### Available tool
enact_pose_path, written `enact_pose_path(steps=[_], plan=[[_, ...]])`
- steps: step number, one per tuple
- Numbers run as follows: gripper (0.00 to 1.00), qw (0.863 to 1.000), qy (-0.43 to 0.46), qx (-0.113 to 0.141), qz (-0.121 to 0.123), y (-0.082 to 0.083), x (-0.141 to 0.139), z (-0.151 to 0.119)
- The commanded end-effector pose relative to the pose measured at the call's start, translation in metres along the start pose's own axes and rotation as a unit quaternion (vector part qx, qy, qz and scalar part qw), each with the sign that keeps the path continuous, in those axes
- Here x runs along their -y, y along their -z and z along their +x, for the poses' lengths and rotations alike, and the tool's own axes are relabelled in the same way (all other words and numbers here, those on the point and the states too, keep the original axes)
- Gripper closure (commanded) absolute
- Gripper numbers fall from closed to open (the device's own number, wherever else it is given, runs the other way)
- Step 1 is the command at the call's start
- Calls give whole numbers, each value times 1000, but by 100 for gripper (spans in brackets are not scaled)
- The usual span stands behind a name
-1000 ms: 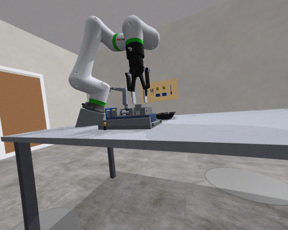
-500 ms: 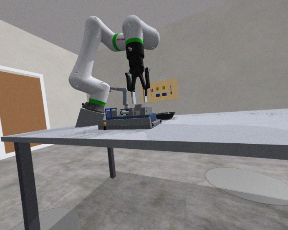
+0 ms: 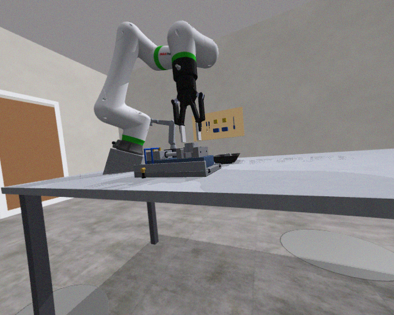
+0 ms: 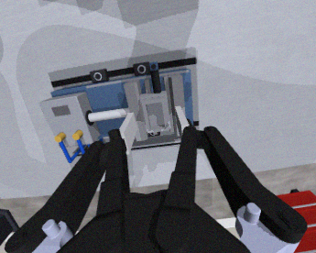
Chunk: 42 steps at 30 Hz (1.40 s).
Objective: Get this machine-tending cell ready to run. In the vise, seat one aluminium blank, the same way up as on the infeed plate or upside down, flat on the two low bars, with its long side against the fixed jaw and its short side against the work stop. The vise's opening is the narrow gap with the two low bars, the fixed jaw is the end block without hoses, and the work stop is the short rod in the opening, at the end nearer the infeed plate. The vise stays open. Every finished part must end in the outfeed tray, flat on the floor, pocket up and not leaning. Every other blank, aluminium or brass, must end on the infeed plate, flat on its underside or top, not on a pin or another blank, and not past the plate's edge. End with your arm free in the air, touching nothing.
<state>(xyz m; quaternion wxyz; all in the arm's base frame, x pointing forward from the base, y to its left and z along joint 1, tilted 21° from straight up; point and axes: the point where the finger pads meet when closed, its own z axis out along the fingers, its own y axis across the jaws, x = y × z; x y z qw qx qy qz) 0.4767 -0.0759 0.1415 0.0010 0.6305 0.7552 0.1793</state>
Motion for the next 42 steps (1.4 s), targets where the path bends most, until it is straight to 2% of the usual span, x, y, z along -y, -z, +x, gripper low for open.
enact_pose_path(steps=[1, 42], plan=[[60, 1000, 0, 0, 0, 0, 0, 0], [60, 1000, 0, 0, 0, -10, 0, 0]])
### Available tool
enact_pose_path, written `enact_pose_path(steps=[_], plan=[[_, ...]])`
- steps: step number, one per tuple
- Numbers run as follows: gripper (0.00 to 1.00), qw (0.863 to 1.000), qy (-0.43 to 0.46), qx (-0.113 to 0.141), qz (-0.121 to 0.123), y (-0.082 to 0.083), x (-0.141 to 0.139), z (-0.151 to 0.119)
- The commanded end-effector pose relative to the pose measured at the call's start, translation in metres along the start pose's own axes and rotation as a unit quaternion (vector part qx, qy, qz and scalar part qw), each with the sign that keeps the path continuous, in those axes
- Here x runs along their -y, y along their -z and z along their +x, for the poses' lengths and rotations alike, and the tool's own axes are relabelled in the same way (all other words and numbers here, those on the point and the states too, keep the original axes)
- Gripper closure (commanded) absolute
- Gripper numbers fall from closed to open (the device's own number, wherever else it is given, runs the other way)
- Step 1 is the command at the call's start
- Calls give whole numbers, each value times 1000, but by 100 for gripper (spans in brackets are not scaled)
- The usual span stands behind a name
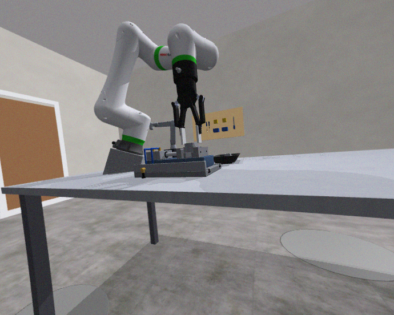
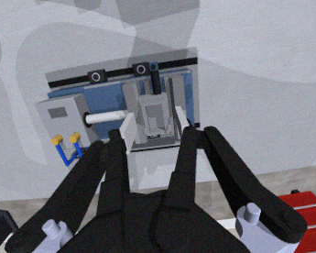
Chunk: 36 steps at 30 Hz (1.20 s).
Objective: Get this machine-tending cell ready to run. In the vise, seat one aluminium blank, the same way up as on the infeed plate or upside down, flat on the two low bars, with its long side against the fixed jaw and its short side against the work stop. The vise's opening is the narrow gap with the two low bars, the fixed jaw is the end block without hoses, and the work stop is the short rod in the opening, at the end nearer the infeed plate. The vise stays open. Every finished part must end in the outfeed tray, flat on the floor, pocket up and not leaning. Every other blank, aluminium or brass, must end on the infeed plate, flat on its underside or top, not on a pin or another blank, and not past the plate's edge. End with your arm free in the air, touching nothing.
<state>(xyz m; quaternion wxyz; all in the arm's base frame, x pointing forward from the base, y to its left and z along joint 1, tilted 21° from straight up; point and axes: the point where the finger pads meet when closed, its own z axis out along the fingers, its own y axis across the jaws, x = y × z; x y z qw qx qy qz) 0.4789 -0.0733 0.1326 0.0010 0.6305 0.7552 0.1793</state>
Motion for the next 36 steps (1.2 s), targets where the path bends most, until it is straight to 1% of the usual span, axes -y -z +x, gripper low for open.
enact_pose_path(steps=[1, 15, 36], plan=[[60, 1000, 0, 0, 0, 0, 0, 0], [60, 1000, 0, 0, 0, -5, 0, 0], [60, 1000, 0, 0, 0, -5, 0, 0]])
